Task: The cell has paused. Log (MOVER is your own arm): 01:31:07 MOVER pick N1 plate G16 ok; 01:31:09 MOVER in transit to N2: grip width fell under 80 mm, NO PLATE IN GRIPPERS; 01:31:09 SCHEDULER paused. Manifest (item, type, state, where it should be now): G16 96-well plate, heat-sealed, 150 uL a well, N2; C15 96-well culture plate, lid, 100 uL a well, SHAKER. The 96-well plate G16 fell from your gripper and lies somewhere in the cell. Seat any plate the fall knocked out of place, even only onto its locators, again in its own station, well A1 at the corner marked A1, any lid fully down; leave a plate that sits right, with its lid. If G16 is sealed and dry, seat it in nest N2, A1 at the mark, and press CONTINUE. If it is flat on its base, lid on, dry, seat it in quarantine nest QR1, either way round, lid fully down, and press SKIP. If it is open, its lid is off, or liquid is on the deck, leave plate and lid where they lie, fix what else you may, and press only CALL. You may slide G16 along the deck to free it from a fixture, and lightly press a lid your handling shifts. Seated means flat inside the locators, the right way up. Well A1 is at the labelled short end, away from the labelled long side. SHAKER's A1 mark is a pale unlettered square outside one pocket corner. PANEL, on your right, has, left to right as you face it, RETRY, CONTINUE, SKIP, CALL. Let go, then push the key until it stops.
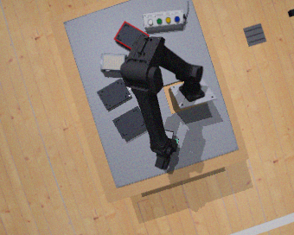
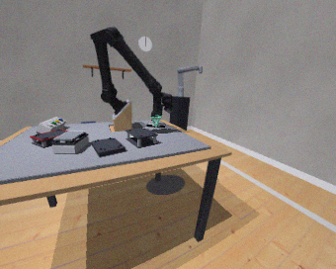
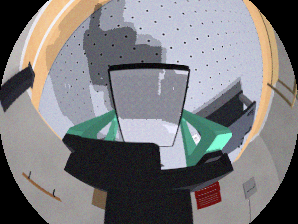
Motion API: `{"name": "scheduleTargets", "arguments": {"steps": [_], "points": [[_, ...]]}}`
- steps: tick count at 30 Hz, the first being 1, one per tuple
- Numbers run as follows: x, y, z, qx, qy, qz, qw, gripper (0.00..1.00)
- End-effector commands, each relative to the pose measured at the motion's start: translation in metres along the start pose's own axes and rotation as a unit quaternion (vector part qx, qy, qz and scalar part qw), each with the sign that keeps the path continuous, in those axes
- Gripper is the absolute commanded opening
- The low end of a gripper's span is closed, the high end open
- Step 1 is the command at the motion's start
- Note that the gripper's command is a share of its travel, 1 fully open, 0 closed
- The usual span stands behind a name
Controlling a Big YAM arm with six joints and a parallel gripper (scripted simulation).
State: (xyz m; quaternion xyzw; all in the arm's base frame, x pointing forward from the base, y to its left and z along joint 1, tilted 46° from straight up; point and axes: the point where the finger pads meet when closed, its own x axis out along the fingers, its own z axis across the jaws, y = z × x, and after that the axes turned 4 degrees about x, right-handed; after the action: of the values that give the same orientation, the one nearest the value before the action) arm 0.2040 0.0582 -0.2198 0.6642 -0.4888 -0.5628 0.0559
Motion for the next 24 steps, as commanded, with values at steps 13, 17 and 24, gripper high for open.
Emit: {"name": "scheduleTargets", "arguments": {"steps": [13,17,24], "points": [[-0.04,-0.027,-0.005,0.013,0.005,-0.031,0.999,0.0],[-0.041,-0.025,-0.004,0.01,0.005,-0.027,1.0,0.0],[-0.048,-0.024,-0.002,0.009,0.005,-0.024,1.0,0.0]]}}
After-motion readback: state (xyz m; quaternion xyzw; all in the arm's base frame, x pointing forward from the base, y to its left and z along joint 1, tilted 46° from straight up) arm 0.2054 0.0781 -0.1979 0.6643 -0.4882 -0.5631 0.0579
